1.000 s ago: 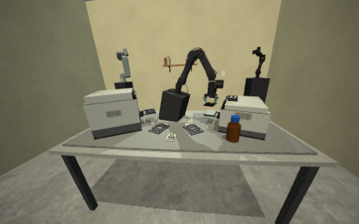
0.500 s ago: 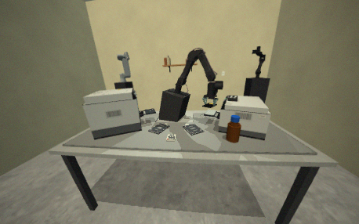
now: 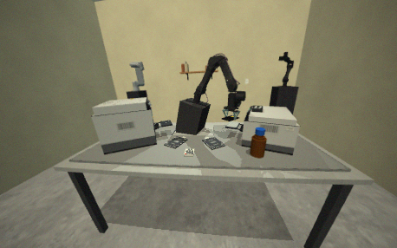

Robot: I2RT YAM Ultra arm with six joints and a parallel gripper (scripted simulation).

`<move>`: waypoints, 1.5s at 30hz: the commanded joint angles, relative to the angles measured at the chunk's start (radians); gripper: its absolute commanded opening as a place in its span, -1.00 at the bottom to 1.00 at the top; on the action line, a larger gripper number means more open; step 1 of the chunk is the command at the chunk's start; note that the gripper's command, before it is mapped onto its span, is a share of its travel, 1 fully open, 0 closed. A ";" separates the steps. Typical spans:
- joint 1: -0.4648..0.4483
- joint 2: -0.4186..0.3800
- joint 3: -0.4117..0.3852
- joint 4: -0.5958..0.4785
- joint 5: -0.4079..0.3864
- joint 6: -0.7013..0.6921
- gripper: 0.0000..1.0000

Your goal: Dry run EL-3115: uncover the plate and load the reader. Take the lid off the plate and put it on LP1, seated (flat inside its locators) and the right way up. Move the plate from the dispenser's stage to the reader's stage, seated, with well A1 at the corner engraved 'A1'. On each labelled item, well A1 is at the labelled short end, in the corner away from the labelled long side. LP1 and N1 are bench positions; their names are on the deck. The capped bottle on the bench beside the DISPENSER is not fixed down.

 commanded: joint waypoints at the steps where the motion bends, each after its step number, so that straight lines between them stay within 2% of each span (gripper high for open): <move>1: -0.010 -0.030 0.021 0.016 -0.017 0.047 0.71; 4: 0.004 -0.029 0.027 -0.001 -0.018 0.082 0.71; 12: -0.049 0.022 -0.009 0.031 -0.024 0.119 0.71; 14: -0.056 -0.009 -0.009 0.033 -0.026 0.135 0.71; 17: -0.041 -0.009 0.004 0.026 -0.028 0.169 0.71; 19: -0.070 0.026 -0.014 0.038 -0.029 0.180 0.71; 23: -0.098 0.043 -0.024 0.049 -0.036 0.200 0.71; 25: -0.098 0.043 -0.024 0.049 -0.036 0.200 0.71; 26: -0.099 0.010 -0.003 0.045 -0.037 0.209 0.71; 29: -0.085 0.010 0.010 0.038 -0.039 0.243 0.71; 35: -0.141 0.062 -0.028 0.066 -0.047 0.274 0.71; 37: -0.143 0.030 -0.020 0.067 -0.048 0.295 0.71; 42: -0.125 0.029 0.005 0.058 -0.050 0.329 0.71; 45: -0.164 0.073 -0.019 0.075 -0.053 0.345 0.71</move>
